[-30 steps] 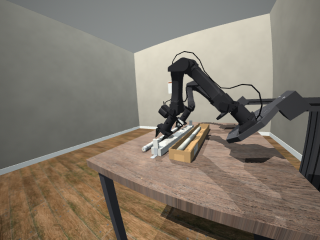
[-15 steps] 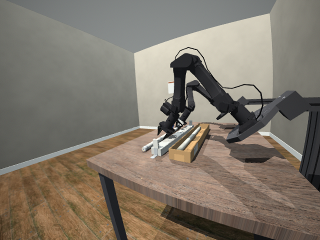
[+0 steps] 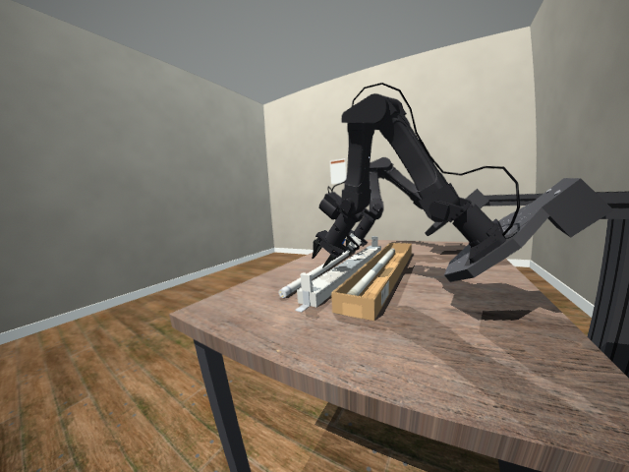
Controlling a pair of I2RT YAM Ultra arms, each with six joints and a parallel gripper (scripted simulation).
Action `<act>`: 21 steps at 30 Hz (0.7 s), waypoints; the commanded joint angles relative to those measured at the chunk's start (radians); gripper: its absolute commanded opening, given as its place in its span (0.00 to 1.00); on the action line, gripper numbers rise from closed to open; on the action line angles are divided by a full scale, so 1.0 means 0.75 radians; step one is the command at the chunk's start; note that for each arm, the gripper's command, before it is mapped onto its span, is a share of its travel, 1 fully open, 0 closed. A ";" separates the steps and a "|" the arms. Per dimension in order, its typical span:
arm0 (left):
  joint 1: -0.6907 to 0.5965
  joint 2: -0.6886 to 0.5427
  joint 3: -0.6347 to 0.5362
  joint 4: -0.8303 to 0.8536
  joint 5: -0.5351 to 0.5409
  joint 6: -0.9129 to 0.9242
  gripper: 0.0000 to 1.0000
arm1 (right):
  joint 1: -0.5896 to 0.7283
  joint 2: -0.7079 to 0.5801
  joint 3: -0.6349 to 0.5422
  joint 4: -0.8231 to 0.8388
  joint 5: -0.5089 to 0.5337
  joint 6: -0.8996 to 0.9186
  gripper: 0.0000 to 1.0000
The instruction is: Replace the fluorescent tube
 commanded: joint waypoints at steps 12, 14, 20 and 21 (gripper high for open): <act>0.013 0.002 0.046 0.022 0.014 -0.017 0.49 | 0.019 -0.024 0.011 0.033 -0.012 0.006 0.11; 0.001 0.008 0.046 0.022 0.014 -0.018 0.49 | 0.019 -0.024 0.011 0.033 -0.012 0.006 0.11; 0.008 -0.009 0.044 0.022 0.015 -0.017 0.49 | 0.019 -0.024 0.011 0.033 -0.012 0.006 0.11; 0.009 -0.017 0.039 0.022 0.015 -0.017 0.49 | 0.019 -0.024 0.011 0.033 -0.012 0.006 0.11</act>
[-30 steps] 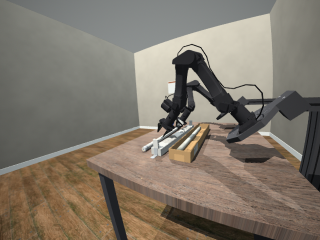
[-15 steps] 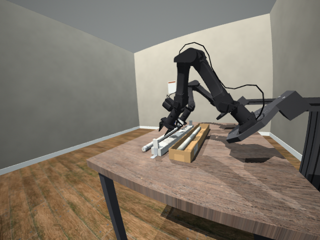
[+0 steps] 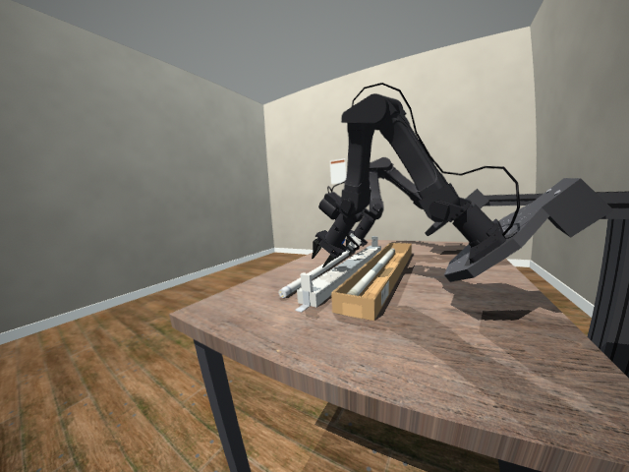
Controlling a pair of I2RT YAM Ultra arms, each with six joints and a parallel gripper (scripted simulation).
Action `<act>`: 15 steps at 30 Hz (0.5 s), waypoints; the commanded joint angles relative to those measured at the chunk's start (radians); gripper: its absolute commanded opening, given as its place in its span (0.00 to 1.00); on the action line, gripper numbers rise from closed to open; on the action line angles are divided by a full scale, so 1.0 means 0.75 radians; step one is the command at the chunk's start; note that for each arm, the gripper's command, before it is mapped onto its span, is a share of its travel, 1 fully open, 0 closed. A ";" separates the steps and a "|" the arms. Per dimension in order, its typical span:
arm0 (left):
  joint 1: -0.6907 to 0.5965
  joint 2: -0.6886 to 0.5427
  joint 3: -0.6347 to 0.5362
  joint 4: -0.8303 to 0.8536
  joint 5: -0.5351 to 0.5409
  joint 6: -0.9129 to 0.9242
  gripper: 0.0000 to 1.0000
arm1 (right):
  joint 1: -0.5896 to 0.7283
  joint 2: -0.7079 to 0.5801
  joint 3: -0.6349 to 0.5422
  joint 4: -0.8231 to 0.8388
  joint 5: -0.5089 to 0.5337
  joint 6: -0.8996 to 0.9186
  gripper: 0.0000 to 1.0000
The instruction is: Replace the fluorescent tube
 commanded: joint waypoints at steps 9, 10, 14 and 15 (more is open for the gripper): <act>-0.007 -0.043 -0.004 0.009 0.011 -0.018 0.49 | 0.019 -0.024 0.011 0.033 -0.012 0.006 0.11; -0.008 -0.043 -0.005 0.009 0.011 -0.018 0.49 | 0.019 -0.024 0.011 0.033 -0.012 0.006 0.11; -0.011 -0.044 -0.012 0.008 0.011 -0.018 0.49 | 0.019 -0.024 0.011 0.033 -0.012 0.006 0.11; -0.011 -0.044 -0.013 0.008 0.011 -0.018 0.49 | 0.019 -0.024 0.011 0.033 -0.012 0.006 0.11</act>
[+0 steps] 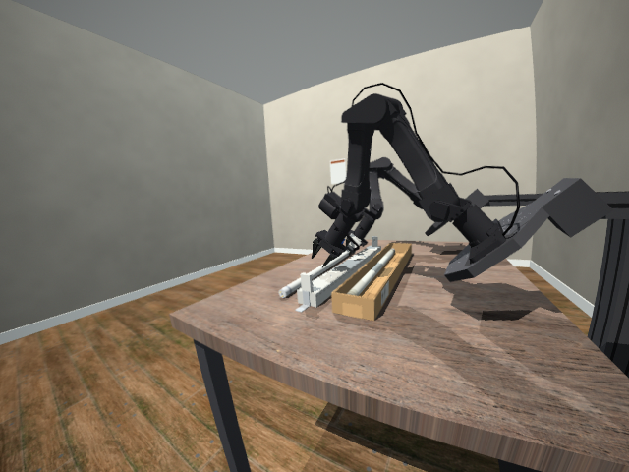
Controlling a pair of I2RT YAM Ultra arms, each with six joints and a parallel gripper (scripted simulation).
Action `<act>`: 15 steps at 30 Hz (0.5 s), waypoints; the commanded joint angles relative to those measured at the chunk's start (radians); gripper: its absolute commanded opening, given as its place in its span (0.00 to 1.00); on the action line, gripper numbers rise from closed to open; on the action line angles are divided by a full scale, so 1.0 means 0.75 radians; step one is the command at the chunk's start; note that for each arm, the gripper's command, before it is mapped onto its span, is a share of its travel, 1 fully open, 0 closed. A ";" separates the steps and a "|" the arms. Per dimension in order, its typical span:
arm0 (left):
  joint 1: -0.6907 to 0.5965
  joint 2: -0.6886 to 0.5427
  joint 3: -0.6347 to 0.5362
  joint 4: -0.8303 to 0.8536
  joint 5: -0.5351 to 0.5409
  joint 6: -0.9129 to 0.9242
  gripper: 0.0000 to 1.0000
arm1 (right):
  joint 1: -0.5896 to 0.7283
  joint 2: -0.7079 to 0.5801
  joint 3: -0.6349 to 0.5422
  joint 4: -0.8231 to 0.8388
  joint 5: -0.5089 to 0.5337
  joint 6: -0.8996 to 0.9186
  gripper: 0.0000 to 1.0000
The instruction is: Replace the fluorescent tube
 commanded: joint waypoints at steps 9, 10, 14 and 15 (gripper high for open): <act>-0.013 -0.054 0.065 -0.025 0.013 -0.014 0.49 | 0.019 -0.024 0.011 0.033 -0.012 0.006 0.11; -0.015 -0.048 0.070 -0.069 0.015 -0.015 0.49 | 0.019 -0.024 0.011 0.033 -0.012 0.006 0.11; -0.020 -0.061 0.180 -0.315 0.029 -0.023 0.49 | 0.019 -0.024 0.011 0.033 -0.012 0.006 0.11; -0.021 -0.067 0.219 -0.402 0.034 -0.028 0.49 | 0.019 -0.024 0.011 0.033 -0.012 0.006 0.11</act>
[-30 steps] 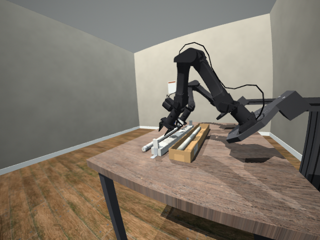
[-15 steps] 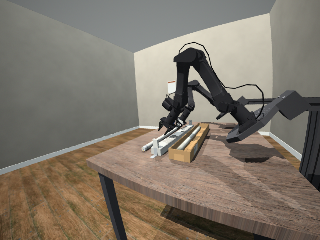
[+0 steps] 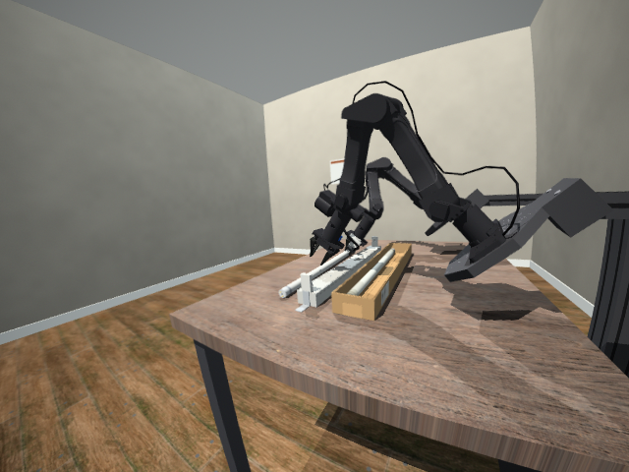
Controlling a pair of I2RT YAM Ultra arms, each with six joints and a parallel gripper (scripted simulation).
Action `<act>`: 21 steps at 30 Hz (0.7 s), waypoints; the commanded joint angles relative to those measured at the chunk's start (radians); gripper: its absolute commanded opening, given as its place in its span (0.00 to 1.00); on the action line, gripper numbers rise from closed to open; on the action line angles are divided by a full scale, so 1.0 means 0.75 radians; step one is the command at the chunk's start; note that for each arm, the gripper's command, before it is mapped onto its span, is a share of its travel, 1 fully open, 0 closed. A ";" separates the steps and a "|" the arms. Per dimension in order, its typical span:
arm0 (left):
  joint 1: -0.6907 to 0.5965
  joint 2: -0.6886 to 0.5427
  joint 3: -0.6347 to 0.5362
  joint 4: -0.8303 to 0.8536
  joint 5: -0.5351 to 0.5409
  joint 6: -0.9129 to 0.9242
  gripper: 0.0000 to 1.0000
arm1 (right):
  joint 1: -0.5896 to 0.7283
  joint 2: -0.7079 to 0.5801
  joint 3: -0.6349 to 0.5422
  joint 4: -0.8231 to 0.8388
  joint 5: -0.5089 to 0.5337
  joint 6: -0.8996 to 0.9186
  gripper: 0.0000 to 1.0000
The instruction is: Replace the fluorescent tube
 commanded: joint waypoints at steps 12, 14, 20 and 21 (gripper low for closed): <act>0.014 -0.002 0.402 -0.811 0.058 -0.051 0.49 | 0.019 -0.024 0.011 0.033 -0.012 0.006 0.11; 0.003 0.033 0.452 -0.804 0.078 -0.054 0.49 | 0.019 -0.024 0.011 0.033 -0.012 0.006 0.11; 0.040 0.148 0.664 -0.958 0.132 -0.068 0.49 | 0.019 -0.024 0.011 0.033 -0.012 0.006 0.11; 0.047 0.175 0.713 -1.026 0.149 -0.072 0.49 | 0.019 -0.024 0.011 0.033 -0.012 0.006 0.11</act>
